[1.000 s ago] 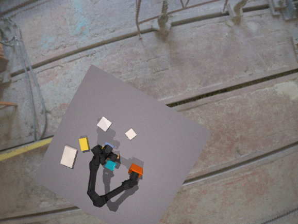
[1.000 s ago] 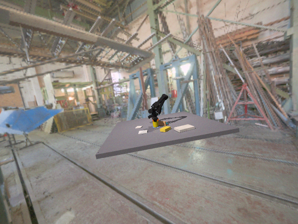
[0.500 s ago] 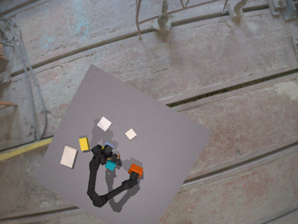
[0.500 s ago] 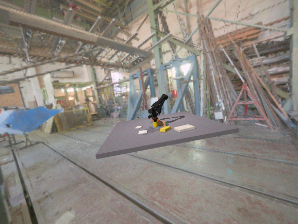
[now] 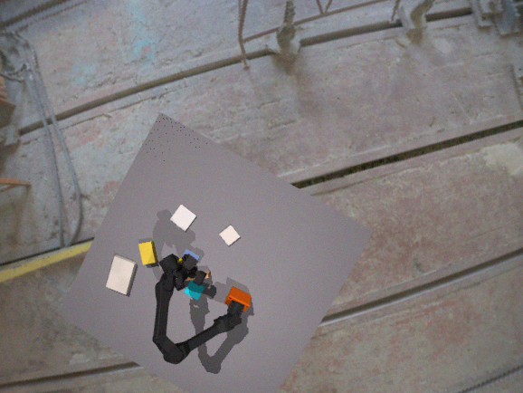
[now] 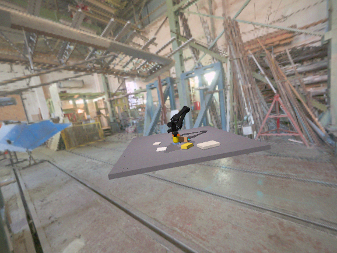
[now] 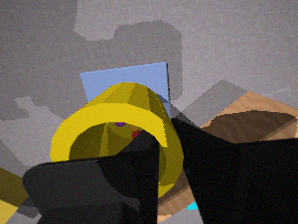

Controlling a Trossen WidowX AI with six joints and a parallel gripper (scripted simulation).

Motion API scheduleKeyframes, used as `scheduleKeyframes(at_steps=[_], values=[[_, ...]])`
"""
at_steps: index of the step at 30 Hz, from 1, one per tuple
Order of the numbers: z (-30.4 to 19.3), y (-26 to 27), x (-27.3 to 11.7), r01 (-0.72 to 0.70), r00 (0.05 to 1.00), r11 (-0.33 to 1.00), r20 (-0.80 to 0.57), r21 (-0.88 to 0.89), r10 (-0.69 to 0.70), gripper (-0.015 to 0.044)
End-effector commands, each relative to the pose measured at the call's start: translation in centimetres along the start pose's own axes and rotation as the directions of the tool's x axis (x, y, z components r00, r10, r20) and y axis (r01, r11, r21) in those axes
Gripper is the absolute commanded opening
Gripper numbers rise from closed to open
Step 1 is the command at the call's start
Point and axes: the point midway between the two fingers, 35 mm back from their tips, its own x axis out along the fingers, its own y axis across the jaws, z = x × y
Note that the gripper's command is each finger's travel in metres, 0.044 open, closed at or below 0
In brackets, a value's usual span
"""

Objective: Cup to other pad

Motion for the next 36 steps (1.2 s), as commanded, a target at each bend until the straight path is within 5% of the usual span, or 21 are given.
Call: scheduleKeyframes(at_steps=[1,18,36], values=[[0.1,0.2,-1.6,-0.009,1.000,1.000,0.009,-0.007,0.009,0.0000],[0.2,0.1,-7.2,-0.009,1.000,1.000,0.006,-0.003,0.009,0.0000],[0.3,0.1,-6.9,-0.009,1.000,1.000,0.001,0.006,0.009,0.0000]])
